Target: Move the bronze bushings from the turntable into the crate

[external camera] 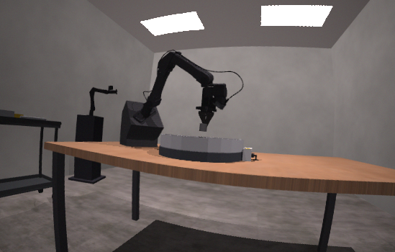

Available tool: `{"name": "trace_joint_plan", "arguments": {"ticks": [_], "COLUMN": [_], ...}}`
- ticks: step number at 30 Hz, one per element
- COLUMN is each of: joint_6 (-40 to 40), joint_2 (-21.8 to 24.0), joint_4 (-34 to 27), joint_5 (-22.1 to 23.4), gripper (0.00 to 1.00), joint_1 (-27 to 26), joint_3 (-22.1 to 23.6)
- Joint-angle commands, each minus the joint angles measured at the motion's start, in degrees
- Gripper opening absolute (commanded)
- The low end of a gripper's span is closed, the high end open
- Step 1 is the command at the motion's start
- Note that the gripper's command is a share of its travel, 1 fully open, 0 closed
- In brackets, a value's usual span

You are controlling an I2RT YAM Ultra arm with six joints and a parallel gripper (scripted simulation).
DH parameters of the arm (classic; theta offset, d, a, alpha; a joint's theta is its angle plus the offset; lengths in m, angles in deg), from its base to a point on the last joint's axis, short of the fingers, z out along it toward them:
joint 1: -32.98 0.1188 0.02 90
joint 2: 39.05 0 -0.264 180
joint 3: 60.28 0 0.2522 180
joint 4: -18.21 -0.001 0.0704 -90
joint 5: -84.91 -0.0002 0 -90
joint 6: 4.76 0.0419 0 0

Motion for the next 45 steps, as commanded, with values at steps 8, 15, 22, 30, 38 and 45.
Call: {"name": "trace_joint_plan", "arguments": {"ticks": [8, 15, 22, 30, 38, 45], "joint_6": [-0.3, -0.3, -0.8, -2.1, -1.8, -1.8], "joint_2": [1.9, 1.9, 0.5, 0.7, 0.6, 0.6], "joint_4": [-0.6, -0.6, 1.5, 4.9, 5.0, 5.0], "joint_5": [0.1, 0.1, 0.7, 1.8, 1.4, 1.4], "gripper": [0.00, 0.00, 0.00, 0.00, 0.00, 0.00], "joint_1": [0.3, 0.3, -0.8, -1.2, -1.2, -1.2], "joint_3": [-1.9, -1.9, -0.2, 0.5, 0.5, 0.5]}}
